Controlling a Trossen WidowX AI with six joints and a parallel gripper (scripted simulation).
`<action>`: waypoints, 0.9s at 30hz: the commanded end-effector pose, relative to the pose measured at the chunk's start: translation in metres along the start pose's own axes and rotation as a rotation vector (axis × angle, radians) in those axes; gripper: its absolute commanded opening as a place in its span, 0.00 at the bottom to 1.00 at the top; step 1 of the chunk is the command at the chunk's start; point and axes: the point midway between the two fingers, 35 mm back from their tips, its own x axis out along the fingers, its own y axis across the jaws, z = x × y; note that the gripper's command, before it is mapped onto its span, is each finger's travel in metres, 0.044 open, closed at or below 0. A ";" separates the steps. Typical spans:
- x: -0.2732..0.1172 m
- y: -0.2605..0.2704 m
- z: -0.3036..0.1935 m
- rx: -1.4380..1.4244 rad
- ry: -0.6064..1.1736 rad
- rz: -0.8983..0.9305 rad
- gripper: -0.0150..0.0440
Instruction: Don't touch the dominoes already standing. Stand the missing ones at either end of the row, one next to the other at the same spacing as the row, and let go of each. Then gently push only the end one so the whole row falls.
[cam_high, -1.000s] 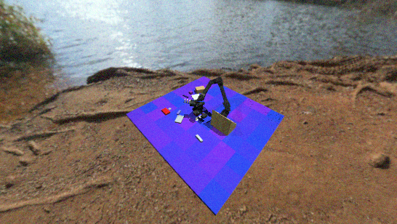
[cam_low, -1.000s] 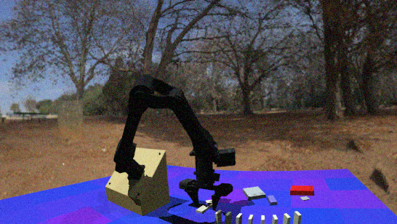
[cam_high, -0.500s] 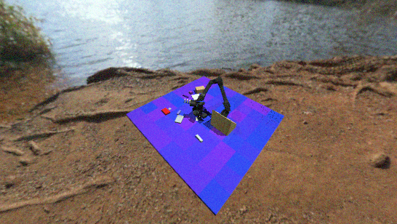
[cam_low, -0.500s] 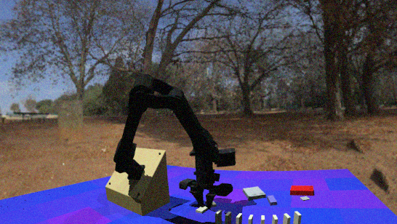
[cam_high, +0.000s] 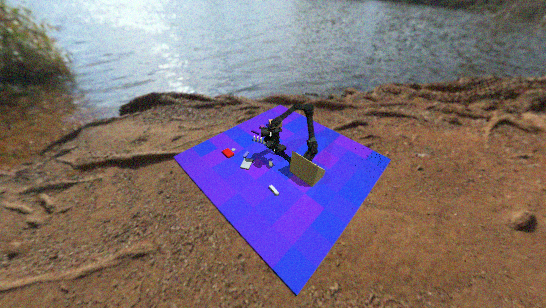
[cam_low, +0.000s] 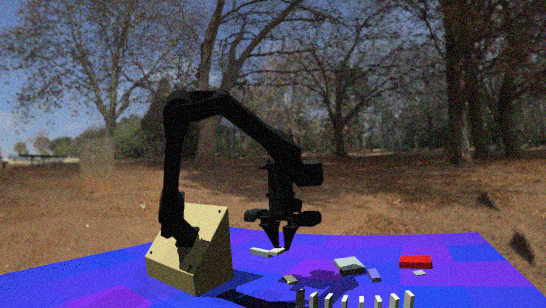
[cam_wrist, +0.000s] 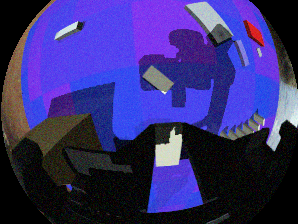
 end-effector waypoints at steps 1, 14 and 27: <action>-0.055 0.002 -0.003 0.013 -0.013 -0.005 0.44; -0.057 -0.033 -0.033 0.205 -0.028 -0.015 0.44; -0.055 -0.122 -0.202 0.964 -0.024 -0.001 0.44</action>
